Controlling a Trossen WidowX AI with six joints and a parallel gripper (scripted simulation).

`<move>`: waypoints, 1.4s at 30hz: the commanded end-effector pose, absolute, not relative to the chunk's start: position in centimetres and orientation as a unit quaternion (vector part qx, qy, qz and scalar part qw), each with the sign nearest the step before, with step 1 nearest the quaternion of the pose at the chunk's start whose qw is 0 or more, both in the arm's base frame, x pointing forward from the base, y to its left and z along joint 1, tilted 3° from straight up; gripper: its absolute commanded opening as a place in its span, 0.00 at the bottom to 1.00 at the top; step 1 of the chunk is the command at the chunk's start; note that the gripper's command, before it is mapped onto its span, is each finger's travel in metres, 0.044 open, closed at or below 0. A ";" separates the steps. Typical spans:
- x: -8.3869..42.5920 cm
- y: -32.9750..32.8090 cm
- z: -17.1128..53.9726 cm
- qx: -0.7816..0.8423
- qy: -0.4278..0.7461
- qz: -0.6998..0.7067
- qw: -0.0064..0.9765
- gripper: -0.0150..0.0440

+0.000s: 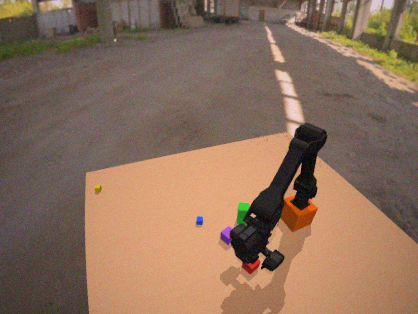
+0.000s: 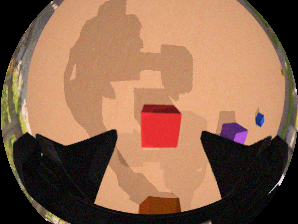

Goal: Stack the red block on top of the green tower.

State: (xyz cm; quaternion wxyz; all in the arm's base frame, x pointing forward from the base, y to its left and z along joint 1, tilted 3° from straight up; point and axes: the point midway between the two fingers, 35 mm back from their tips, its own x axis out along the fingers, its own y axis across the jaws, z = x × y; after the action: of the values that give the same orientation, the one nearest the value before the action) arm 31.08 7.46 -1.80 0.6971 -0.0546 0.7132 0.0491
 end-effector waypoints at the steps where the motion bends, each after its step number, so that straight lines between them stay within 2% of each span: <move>1: 31.0 7.4 -2.5 -0.058 0.714 0.050 0.696 1.00; 40: 30.7 7.3 -6.7 -0.058 0.714 0.049 0.695 1.00; 42: 30.7 7.3 -6.7 -0.058 0.714 0.049 0.695 0.91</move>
State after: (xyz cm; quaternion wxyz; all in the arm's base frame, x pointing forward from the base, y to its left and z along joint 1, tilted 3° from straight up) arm 30.67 7.34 -6.74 0.6946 -0.0551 0.7156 0.0486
